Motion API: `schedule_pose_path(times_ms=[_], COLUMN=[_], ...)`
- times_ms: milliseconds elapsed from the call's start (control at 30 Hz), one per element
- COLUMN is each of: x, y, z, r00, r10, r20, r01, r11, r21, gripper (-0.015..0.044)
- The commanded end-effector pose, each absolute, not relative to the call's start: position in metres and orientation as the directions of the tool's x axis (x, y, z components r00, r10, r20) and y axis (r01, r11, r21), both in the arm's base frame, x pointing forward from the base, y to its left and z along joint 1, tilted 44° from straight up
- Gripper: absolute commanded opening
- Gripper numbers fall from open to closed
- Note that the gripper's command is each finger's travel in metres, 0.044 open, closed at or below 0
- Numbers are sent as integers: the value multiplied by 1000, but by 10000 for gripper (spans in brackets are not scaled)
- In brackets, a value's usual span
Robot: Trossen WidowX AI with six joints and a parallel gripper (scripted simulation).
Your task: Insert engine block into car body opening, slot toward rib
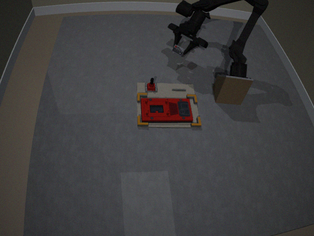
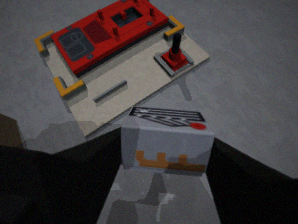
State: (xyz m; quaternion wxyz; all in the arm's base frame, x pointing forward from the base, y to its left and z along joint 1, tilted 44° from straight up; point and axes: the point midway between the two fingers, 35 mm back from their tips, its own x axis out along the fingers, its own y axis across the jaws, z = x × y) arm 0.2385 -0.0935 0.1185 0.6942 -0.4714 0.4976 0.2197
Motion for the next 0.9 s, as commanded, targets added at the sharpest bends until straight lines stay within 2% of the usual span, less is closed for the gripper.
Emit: schedule_pose_path(times_ms=[0,267,867], x=[238,236,235], y=[-93,-106,-138], z=[119,110,78], r00=[419,477,478], r10=[-150,-37,-36], r20=[-896,-878,-878], r01=[-775,-775,-776], r11=[455,453,452], r21=[-439,-440,-440], gripper=[0,0,0])
